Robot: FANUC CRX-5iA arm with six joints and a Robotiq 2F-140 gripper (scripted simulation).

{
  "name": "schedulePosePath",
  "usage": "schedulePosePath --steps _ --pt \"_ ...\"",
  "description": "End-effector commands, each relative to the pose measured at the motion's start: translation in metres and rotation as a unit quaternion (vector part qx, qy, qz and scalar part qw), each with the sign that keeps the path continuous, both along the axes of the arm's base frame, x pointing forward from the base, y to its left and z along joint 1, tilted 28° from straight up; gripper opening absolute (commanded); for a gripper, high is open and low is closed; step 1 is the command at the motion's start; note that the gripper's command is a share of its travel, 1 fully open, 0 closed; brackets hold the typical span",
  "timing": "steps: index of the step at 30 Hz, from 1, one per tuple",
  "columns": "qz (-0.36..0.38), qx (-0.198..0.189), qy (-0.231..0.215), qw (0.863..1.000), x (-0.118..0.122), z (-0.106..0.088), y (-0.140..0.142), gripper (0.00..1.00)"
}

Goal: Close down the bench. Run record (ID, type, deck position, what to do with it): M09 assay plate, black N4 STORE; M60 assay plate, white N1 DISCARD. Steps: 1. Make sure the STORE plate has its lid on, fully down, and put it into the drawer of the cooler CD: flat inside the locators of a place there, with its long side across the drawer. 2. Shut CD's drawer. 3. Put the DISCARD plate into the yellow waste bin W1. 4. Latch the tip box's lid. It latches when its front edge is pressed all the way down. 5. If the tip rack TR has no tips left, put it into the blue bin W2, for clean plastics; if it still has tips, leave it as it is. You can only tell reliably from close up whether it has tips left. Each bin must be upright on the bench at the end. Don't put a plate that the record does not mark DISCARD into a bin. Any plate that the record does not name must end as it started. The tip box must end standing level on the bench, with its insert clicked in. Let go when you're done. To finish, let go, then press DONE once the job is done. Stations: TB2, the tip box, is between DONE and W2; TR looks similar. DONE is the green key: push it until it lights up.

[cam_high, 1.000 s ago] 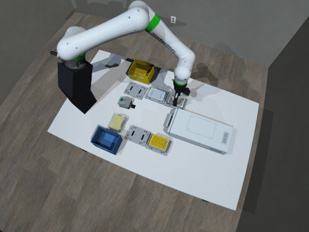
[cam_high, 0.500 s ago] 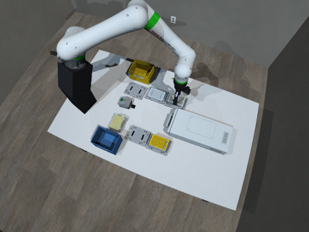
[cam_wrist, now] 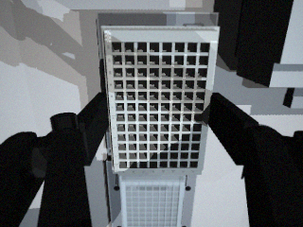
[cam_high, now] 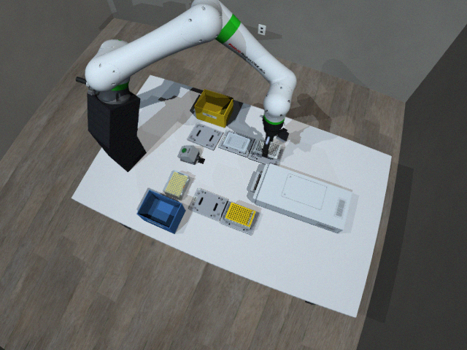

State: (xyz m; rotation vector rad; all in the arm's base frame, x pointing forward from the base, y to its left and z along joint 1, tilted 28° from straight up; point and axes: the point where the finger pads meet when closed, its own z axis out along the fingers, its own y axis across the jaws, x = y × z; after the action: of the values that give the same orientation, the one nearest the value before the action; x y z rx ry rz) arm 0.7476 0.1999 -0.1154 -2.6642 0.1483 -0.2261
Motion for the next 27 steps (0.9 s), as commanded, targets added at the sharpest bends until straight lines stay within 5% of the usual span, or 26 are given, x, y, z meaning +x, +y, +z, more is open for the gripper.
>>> schedulePosePath --steps 1,27 --pt "0.000 0.000 -0.001 1.000 0.000 0.005 -0.003 0.10" --pt "0.000 0.000 -0.001 1.000 -0.005 0.031 -0.015 0.10"
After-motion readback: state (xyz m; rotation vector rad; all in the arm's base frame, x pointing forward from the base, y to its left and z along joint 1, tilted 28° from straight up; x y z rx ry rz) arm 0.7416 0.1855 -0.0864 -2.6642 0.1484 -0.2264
